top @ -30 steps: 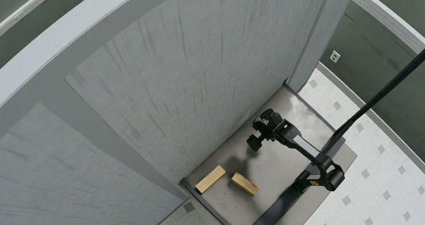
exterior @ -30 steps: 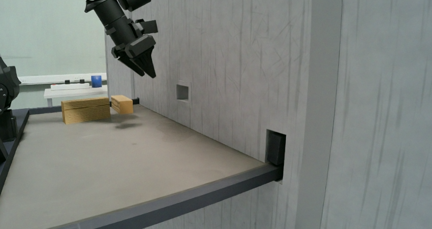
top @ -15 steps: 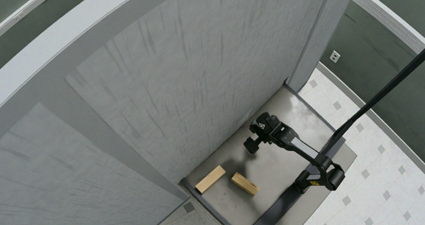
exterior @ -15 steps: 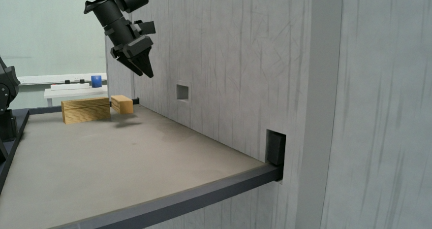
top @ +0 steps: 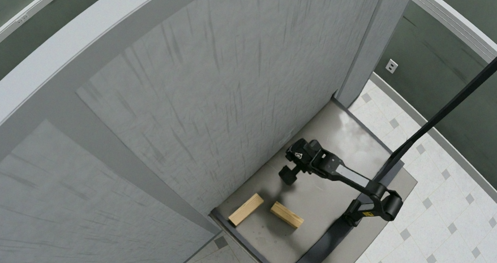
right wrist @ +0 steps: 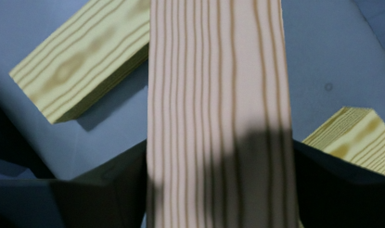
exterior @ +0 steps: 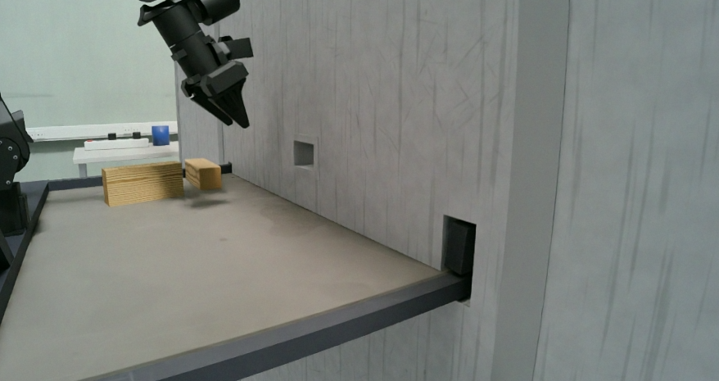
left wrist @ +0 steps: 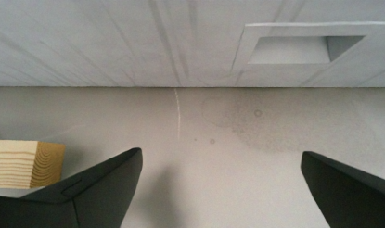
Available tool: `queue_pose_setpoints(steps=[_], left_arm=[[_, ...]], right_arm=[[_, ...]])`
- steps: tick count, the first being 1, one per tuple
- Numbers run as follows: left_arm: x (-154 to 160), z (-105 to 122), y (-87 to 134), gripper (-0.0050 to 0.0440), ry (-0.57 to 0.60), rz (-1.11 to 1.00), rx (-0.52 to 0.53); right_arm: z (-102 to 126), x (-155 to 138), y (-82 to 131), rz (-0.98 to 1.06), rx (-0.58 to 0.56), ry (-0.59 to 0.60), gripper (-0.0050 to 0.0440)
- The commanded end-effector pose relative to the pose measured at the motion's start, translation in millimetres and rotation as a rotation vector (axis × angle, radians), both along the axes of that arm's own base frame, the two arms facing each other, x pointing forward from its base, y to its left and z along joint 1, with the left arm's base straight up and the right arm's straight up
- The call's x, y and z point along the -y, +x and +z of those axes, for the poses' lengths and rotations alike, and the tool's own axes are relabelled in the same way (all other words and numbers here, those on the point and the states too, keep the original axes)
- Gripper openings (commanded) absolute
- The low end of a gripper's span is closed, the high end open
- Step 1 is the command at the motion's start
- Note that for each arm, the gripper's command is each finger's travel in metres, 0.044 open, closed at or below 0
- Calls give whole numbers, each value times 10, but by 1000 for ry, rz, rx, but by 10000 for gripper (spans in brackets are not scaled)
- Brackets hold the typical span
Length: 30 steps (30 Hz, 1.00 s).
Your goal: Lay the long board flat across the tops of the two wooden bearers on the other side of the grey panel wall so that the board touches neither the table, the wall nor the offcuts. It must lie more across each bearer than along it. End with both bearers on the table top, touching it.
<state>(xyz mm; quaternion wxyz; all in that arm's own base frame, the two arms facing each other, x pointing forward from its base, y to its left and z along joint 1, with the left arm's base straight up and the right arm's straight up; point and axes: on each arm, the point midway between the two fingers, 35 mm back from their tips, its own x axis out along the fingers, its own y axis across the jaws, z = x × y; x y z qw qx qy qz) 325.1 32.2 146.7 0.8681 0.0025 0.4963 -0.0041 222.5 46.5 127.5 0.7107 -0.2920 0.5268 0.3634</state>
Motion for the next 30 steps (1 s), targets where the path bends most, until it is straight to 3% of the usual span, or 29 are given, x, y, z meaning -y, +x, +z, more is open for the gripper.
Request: queue_pose_setpoints(steps=[1,19,30], left_arm=[[-90,116,52,400,3,-2,33],[-291,120,55,400,5,-1,36],[-342,128,59,400,7,-1,42]], right_arm=[[124,73,175,119,40,40,270],[-168,532,373,563,102,166,270],[-336,464,204,693,37,244,270]])
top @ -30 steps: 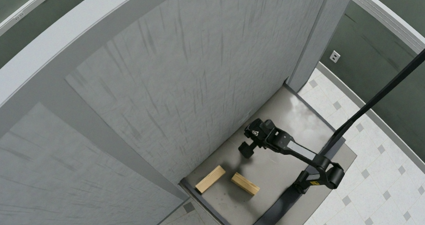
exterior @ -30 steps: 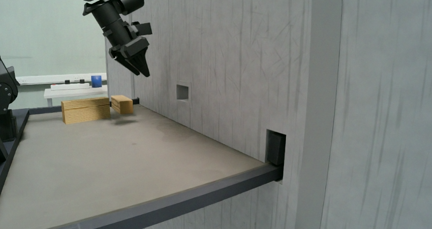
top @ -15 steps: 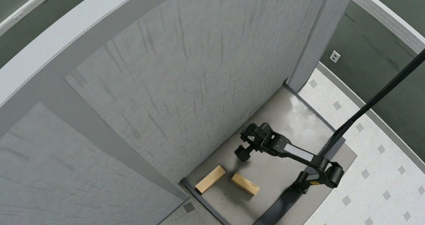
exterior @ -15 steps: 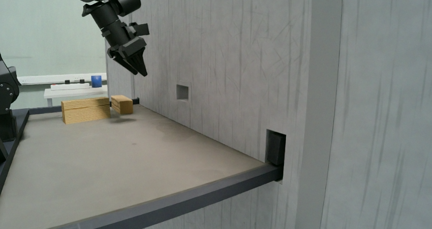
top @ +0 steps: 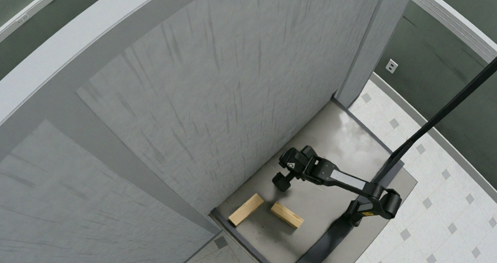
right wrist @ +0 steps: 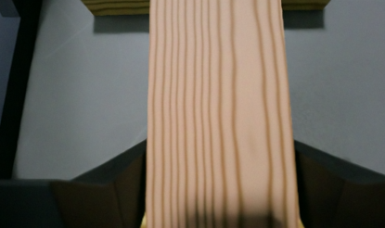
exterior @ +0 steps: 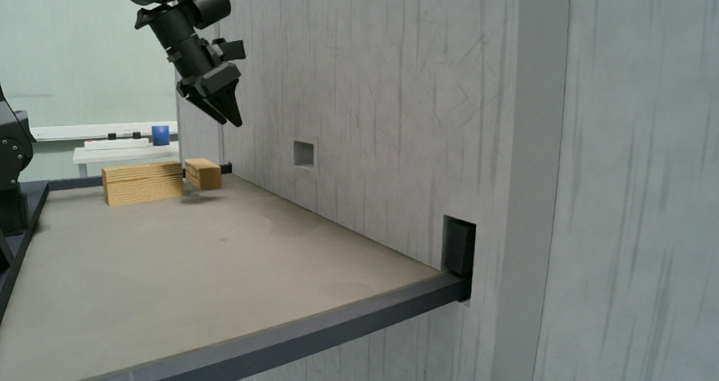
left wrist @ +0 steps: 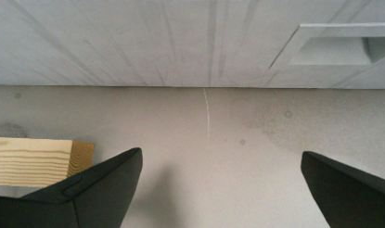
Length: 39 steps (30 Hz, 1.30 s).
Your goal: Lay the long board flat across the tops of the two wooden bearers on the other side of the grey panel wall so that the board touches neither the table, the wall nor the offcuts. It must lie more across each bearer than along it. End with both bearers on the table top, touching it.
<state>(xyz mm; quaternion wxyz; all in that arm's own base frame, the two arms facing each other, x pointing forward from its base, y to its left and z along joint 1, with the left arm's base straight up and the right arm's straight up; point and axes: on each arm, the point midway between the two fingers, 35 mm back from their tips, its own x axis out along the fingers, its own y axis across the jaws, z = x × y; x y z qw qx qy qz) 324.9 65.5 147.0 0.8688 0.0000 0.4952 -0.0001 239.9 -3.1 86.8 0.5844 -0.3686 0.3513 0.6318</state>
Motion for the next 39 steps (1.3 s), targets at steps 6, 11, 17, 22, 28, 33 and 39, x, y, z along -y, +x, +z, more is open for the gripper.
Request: queue_pose_setpoints(steps=[6,11,17,22,28,33,39], left_arm=[[-2,112,40,400,7,-8,35],[-3,113,46,400,7,-8,35],[-3,113,46,400,7,-8,35],[-3,113,46,400,7,-8,35],[-3,113,46,400,7,-8,35],[-3,113,46,400,7,-8,35],[-3,113,46,400,7,-8,35]], right_arm=[[94,-25,30,15,28,14,270],[47,-54,69,13,20,21,270],[-156,-34,47,10,13,23,270],[-270,-27,47,12,11,20,270],[-226,-18,78,12,30,14,270],[-226,-18,78,12,30,14,270],[-193,1,89,13,40,11,378]])
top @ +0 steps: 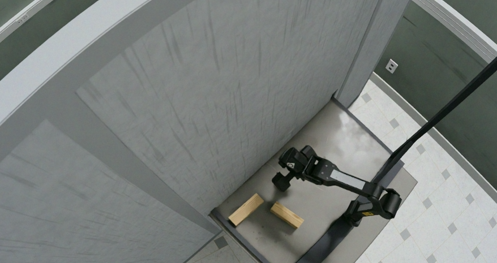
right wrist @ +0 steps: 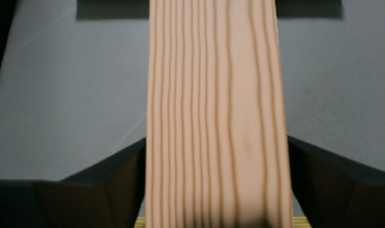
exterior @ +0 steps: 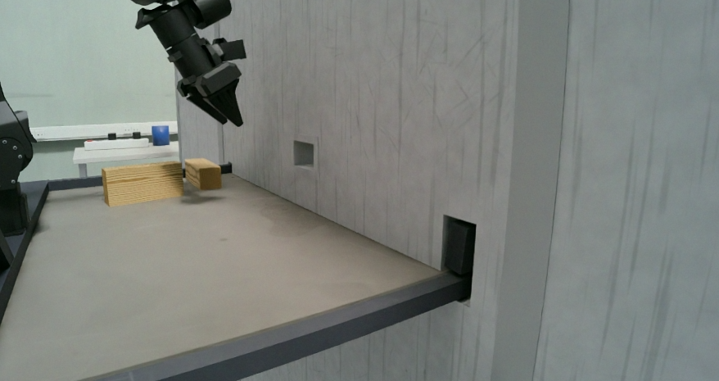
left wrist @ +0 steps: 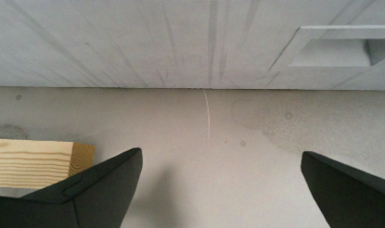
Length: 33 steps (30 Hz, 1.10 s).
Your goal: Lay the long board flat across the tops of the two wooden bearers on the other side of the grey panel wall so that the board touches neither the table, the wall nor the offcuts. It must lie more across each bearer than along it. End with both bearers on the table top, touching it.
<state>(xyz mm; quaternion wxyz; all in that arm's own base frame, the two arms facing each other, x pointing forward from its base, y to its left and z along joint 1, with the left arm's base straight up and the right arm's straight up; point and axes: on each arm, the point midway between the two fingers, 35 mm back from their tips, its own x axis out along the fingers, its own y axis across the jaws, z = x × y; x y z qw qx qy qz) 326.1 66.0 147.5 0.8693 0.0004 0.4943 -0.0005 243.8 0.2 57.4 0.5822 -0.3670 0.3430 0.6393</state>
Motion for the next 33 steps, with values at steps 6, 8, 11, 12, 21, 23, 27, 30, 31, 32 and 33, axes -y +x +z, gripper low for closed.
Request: queue_pose_setpoints(steps=[6,8,11,12,21,23,27,30,31,32,33], left_arm=[[2,108,34,400,7,-7,33],[2,108,34,400,7,-7,33],[2,108,34,400,7,-7,33],[2,108,34,400,7,-7,33],[2,108,34,400,7,-7,33],[2,108,34,400,7,-7,33],[2,108,34,400,7,-7,33],[2,108,34,400,7,-7,33],[2,108,34,400,7,-7,33],[2,108,34,400,7,-7,33],[2,108,34,400,7,-7,33]], right_arm=[[395,198,68,-3,47,-13,400],[466,239,68,-3,46,-14,400],[556,309,72,-3,32,-9,400],[620,334,70,-10,36,-12,400],[758,215,-59,-322,6,-34,400],[760,183,-83,-395,-1,-45,400],[763,151,-106,-468,-7,-56,400],[770,96,-136,-575,-15,-66,400],[772,77,-146,-610,-18,-69,400],[775,59,-155,-644,-20,-73,400],[777,40,-165,-679,-23,-76,400]])
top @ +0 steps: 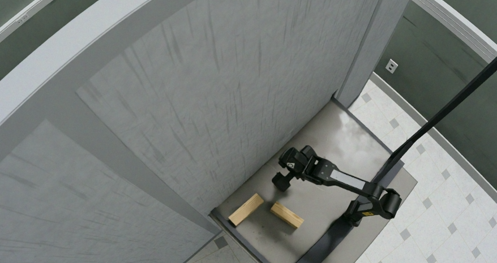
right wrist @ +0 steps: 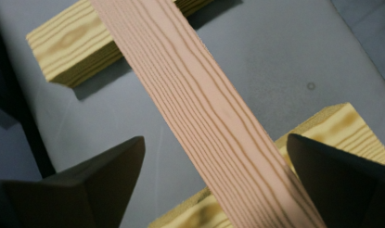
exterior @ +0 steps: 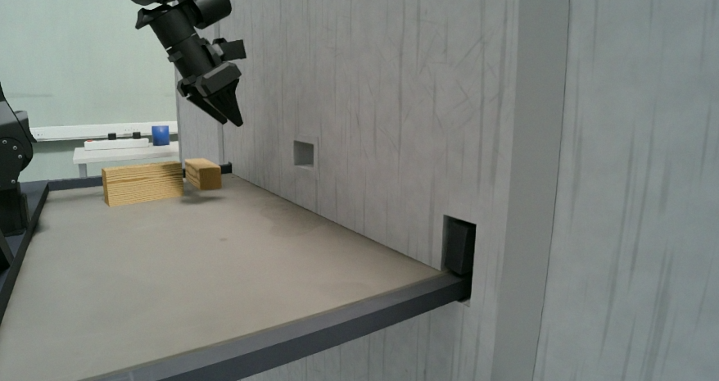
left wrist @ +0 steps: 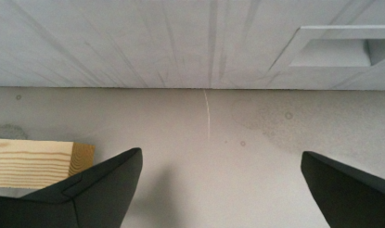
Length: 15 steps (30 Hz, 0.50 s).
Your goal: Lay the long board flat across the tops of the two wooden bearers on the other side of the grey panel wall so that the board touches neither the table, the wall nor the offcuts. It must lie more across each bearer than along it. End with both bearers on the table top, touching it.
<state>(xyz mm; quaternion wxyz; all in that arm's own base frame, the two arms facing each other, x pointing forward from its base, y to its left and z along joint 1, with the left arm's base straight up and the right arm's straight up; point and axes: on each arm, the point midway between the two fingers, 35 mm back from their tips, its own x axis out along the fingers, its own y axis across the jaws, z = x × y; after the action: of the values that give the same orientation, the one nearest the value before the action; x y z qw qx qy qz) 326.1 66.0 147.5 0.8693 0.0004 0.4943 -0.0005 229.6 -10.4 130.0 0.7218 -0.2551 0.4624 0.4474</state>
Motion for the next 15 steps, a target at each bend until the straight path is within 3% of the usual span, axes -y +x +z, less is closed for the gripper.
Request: queue_pose_setpoints(steps=[1,15], left_arm=[[2,108,34,400,7,-7,33],[2,108,34,400,7,-7,33]], right_arm=[[54,-84,-32,-137,15,-35,400],[84,-302,-126,-528,-17,-71,400]])
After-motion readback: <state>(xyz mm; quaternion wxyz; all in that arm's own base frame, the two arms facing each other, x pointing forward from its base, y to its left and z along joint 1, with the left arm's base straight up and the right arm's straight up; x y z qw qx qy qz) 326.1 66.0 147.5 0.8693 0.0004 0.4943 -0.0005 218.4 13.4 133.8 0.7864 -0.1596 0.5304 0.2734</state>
